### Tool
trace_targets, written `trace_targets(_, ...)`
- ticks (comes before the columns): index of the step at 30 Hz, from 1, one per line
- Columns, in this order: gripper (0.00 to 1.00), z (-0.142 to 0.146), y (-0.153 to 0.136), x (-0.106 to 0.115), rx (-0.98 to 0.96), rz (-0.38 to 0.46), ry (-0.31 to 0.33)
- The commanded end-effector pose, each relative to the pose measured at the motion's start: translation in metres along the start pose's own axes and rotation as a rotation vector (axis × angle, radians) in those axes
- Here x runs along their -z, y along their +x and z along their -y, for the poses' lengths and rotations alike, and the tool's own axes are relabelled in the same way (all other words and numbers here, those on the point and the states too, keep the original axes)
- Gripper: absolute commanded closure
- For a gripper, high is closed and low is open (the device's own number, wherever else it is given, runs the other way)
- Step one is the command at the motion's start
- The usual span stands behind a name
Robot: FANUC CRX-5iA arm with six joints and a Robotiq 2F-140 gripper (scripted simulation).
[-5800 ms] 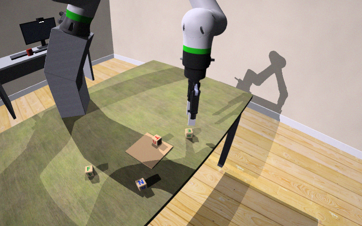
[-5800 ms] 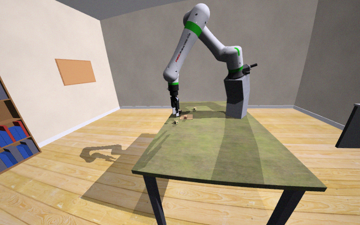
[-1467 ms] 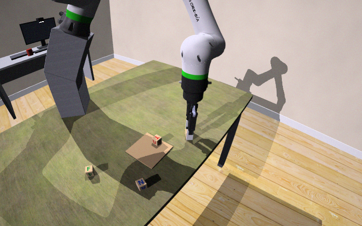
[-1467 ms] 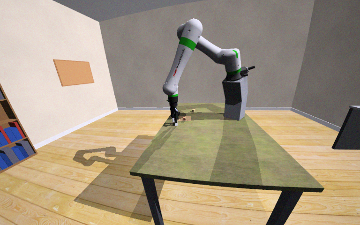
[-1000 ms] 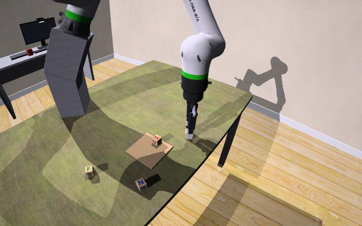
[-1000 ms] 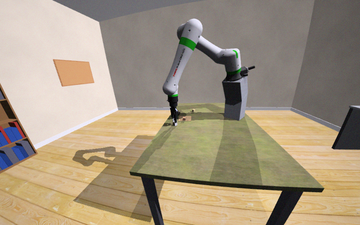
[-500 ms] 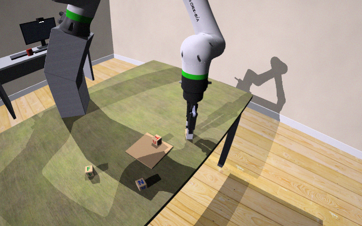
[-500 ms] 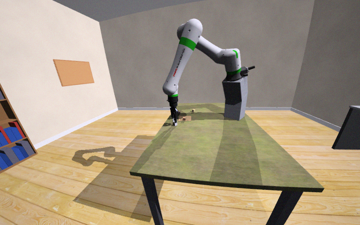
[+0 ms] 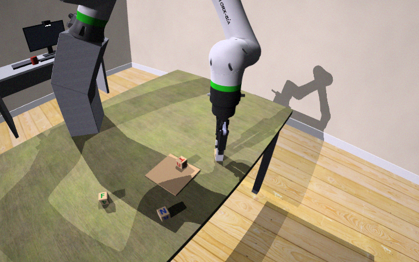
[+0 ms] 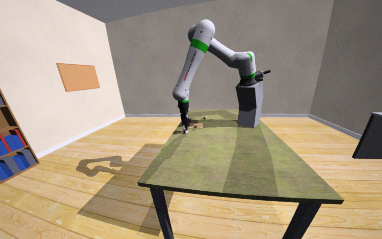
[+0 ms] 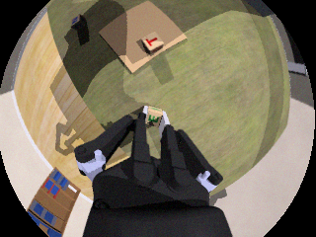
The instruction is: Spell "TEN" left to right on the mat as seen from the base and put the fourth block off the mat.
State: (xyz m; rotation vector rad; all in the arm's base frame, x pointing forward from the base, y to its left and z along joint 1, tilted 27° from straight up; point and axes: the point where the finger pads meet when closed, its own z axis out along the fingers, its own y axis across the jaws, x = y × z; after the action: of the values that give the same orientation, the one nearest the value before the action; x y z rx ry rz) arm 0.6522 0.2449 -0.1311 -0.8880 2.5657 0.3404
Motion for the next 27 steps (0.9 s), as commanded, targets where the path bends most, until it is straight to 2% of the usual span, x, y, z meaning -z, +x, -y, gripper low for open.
trace_targets(1, 0.84, 0.0, 0.0, 0.008, 0.0, 0.0, 0.0)
trace_targets(13, 0.84, 0.0, 0.0, 0.087, 0.0, 0.0, 0.0)
trace_targets(19, 0.84, 0.0, 0.0, 0.097, 0.0, 0.0, 0.0)
trace_targets(27, 0.84, 0.0, 0.0, 0.098, 0.0, 0.0, 0.0)
